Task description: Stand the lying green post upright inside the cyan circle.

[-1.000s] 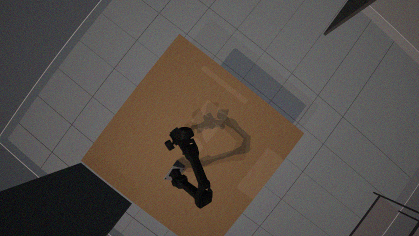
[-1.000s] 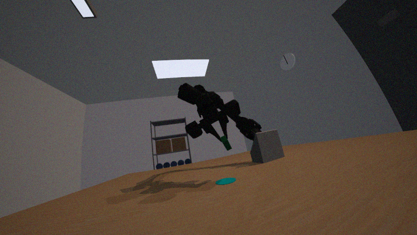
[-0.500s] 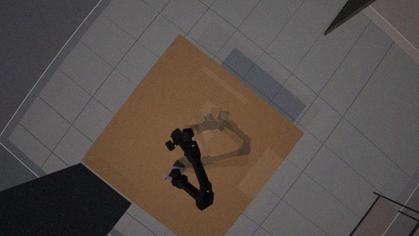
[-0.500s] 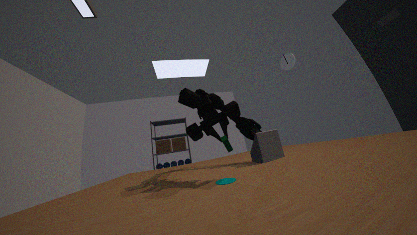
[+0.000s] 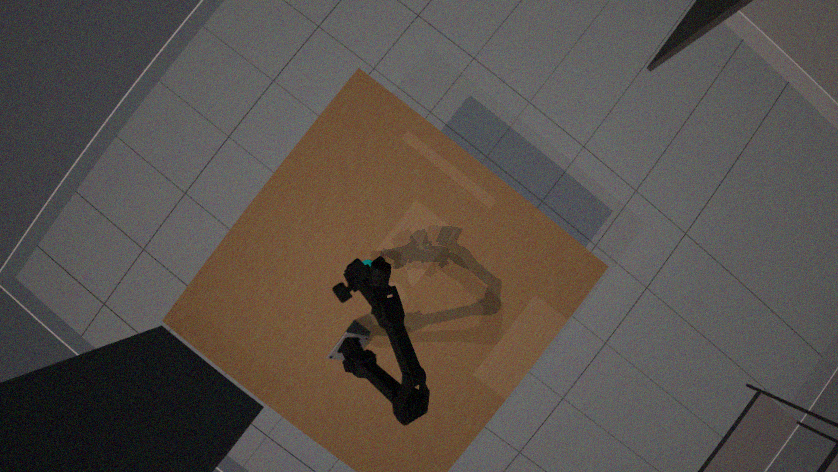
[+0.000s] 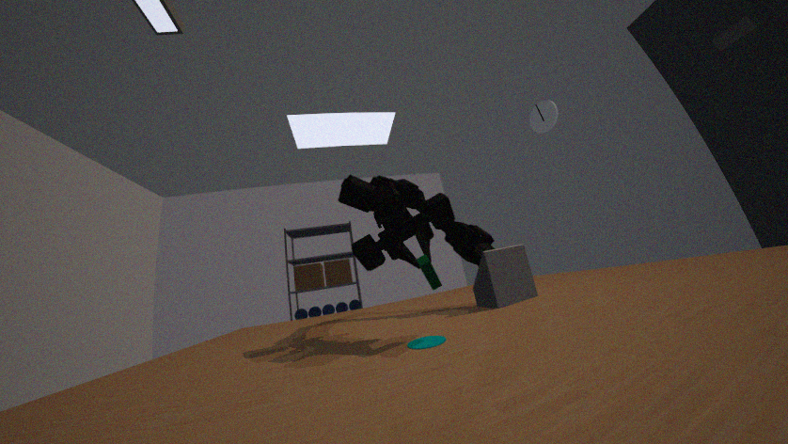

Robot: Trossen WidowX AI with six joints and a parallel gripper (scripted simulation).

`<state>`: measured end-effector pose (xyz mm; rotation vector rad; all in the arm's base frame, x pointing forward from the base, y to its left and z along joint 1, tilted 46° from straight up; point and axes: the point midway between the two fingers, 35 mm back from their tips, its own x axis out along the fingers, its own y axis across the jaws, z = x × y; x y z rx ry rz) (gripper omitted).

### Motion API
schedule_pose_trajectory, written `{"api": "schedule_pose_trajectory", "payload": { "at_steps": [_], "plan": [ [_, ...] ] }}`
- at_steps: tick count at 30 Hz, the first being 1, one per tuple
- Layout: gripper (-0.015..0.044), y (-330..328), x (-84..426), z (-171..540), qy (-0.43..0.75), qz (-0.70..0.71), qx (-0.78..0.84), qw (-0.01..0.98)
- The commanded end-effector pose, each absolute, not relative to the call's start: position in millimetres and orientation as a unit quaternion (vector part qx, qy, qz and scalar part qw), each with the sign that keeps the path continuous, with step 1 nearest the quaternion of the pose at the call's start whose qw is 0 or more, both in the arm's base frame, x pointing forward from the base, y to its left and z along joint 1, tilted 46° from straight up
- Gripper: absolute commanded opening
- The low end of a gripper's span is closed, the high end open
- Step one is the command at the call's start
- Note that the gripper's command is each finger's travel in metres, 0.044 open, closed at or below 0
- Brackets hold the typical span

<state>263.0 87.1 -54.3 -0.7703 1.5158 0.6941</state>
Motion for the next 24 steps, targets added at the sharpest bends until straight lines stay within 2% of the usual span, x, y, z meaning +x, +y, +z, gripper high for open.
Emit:
{"api": "schedule_pose_trajectory", "payload": {
  "at_steps": [1, 24],
  "plan": [
    [0.0023, 86.4, 260.5, -55.3, 0.647, 0.311, -0.328, 0.614],
    [0.0023, 85.0, 261.1, -53.3, 0.591, 0.349, -0.307, 0.659]
  ]
}}
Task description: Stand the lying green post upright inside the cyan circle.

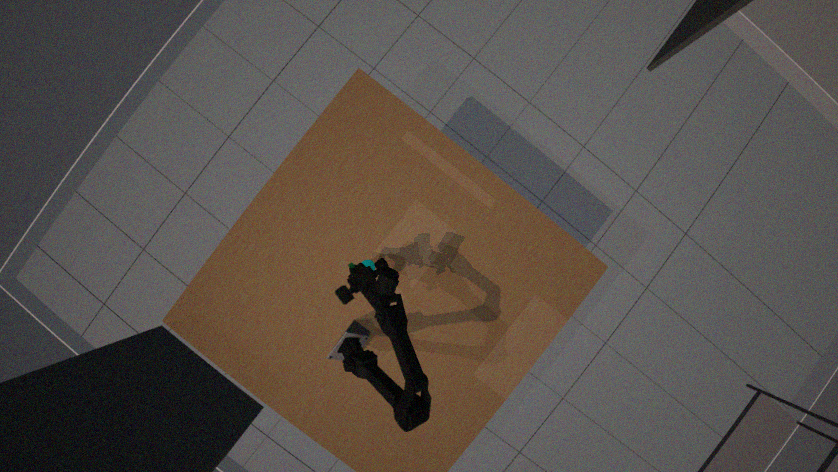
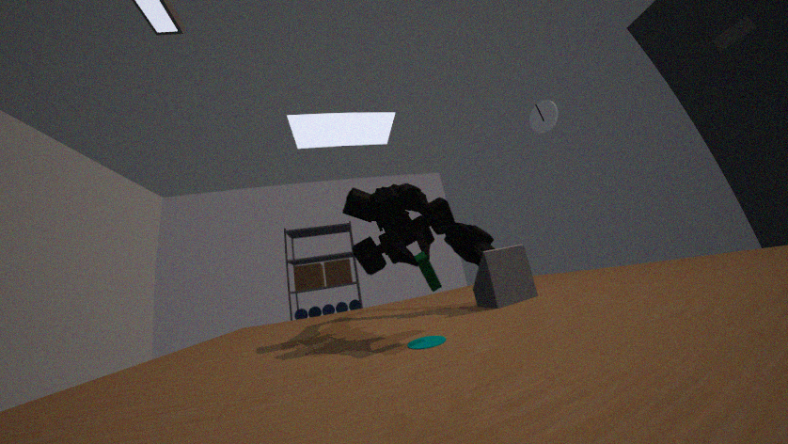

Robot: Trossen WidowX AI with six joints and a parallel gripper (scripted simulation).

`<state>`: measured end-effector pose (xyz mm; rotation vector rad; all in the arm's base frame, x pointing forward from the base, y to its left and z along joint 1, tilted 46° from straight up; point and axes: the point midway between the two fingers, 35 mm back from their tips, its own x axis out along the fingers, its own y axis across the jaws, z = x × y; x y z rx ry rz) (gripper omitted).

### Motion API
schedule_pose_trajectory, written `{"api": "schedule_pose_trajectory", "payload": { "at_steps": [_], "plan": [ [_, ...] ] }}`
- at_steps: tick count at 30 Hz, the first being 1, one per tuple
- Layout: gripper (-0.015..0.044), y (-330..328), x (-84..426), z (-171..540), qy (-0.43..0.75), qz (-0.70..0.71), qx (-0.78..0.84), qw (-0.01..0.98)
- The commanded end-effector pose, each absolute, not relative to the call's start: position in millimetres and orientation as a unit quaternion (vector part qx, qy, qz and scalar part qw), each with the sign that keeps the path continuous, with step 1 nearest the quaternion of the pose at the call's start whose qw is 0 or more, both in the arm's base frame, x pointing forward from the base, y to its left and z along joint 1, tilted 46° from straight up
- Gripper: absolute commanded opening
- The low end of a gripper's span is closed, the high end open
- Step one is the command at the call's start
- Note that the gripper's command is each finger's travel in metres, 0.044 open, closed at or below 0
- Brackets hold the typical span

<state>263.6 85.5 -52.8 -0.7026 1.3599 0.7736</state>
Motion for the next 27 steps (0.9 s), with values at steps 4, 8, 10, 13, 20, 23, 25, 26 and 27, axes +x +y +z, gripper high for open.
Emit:
{"api": "schedule_pose_trajectory", "payload": {
  "at_steps": [4, 8, 10, 13, 20, 23, 25, 26, 27],
  "plan": [
    [0.0023, 84.7, 261.1, -52.5, 0.581, 0.355, -0.305, 0.666],
    [0.0023, 84.4, 261.2, -51.7, 0.569, 0.361, -0.302, 0.674],
    [0.0023, 84.3, 261.2, -51.3, 0.564, 0.364, -0.301, 0.678],
    [0.0023, 84.1, 261.2, -50.5, 0.555, 0.368, -0.300, 0.683],
    [0.0023, 83.5, 261.4, -48.5, 0.534, 0.377, -0.297, 0.696],
    [0.0023, 83.3, 261.5, -47.4, 0.525, 0.380, -0.296, 0.701],
    [0.0023, 83.1, 261.6, -46.7, 0.519, 0.383, -0.296, 0.705],
    [0.0023, 83.0, 261.6, -46.4, 0.515, 0.384, -0.296, 0.707],
    [0.0023, 82.9, 261.6, -46.0, 0.512, 0.385, -0.296, 0.709]
  ]
}}
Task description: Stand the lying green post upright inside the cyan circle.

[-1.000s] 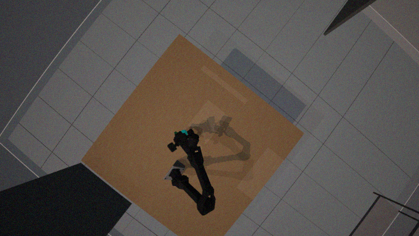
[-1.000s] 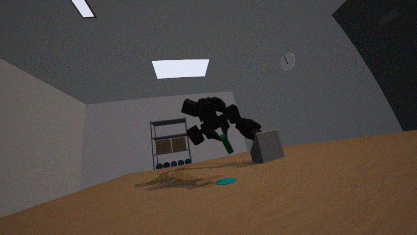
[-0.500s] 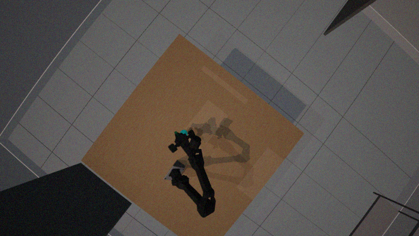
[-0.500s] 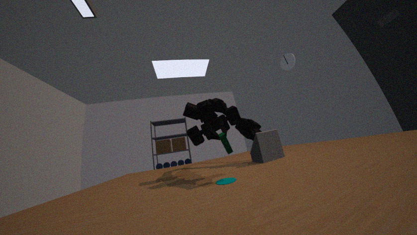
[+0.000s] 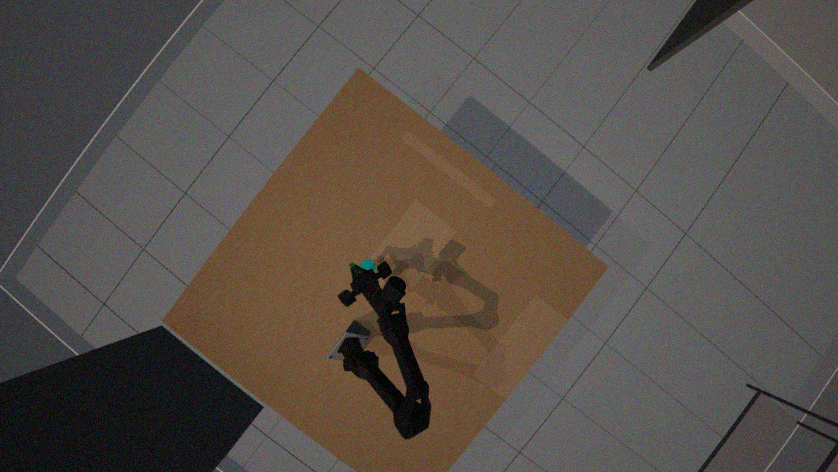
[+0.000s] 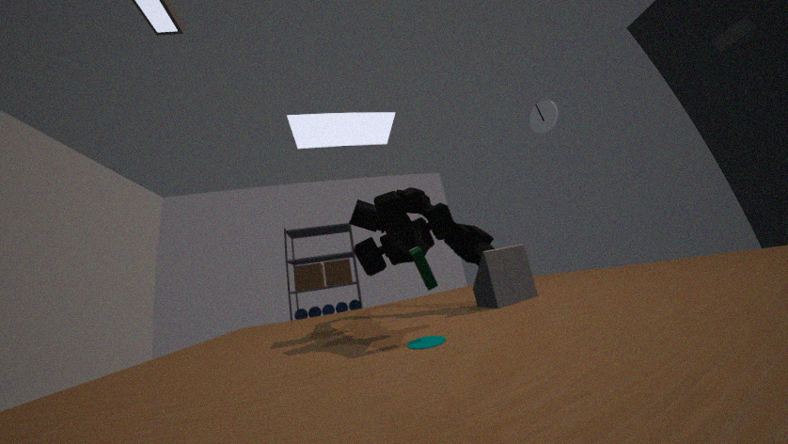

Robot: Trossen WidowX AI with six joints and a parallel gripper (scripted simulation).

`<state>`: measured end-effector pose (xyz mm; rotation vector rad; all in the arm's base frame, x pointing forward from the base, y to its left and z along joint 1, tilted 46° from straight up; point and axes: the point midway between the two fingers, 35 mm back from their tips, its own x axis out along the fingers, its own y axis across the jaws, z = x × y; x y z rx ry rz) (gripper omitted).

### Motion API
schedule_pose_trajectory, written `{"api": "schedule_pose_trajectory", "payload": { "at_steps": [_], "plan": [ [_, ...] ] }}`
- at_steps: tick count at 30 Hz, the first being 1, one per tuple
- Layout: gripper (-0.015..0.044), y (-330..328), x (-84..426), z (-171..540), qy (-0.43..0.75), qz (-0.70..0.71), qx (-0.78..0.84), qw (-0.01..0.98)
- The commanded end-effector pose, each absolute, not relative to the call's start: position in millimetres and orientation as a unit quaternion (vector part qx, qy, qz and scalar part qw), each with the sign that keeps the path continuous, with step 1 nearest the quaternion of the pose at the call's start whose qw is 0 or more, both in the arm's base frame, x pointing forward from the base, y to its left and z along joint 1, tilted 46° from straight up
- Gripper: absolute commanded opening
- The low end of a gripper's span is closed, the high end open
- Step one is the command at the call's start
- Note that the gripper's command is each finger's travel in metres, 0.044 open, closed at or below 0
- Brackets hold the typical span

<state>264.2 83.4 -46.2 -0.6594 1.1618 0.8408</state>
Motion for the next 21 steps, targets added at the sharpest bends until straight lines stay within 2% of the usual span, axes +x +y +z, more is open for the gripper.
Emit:
{"api": "schedule_pose_trajectory", "payload": {
  "at_steps": [1, 21],
  "plan": [
    [0.0023, 82.9, 261.7, -45.6, 0.509, 0.386, -0.296, 0.710],
    [0.0023, 80.8, 261.5, -36.7, 0.442, 0.404, -0.297, 0.744]
  ]
}}
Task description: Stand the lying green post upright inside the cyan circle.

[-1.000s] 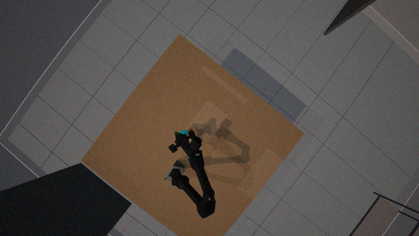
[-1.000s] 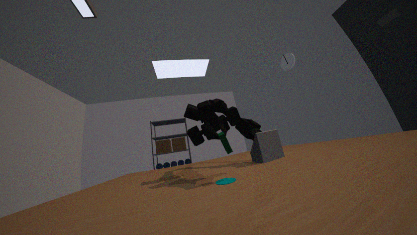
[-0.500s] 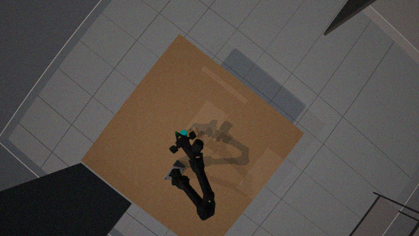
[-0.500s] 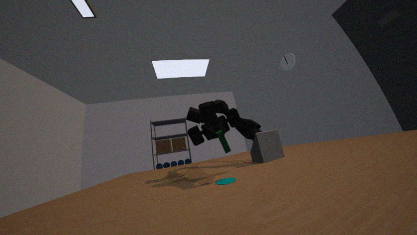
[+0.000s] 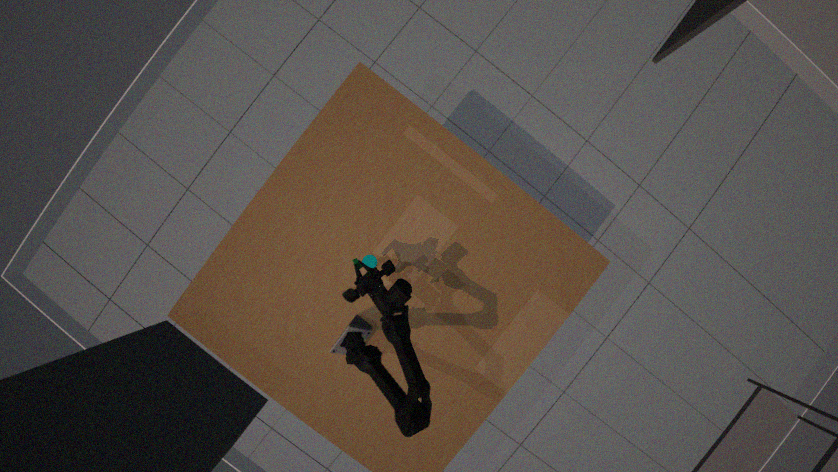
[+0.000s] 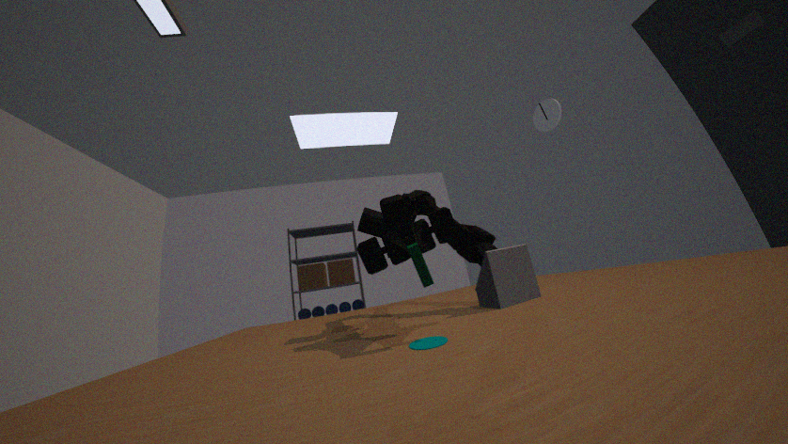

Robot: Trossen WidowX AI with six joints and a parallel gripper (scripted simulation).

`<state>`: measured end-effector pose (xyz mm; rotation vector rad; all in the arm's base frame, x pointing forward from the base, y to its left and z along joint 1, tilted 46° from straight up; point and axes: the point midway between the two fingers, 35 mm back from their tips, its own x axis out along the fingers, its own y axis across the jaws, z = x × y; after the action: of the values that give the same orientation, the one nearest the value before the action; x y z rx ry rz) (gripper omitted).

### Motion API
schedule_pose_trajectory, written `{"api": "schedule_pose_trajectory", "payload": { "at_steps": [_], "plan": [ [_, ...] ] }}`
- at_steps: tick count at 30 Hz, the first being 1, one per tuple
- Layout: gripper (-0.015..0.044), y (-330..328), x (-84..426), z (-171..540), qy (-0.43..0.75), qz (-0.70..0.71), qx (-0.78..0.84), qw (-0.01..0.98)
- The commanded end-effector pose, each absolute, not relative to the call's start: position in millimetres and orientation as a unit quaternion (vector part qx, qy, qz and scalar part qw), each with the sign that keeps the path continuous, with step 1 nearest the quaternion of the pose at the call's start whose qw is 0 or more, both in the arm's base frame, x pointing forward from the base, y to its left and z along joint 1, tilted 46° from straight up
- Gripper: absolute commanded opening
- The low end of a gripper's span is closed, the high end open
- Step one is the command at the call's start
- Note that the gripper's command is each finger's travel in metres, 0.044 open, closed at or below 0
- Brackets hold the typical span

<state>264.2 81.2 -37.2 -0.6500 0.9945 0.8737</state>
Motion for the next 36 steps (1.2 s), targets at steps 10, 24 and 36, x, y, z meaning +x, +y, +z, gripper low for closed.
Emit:
{"api": "schedule_pose_trajectory", "payload": {
  "at_steps": [10, 24, 36],
  "plan": [
    [0.0023, 79.7, 260.7, -31.4, 0.407, 0.411, -0.301, 0.759],
    [0.0023, 78.0, 258.7, -23.2, 0.355, 0.417, -0.309, 0.777],
    [0.0023, 76.5, 256.1, -15.6, 0.310, 0.421, -0.320, 0.790]
  ]
}}
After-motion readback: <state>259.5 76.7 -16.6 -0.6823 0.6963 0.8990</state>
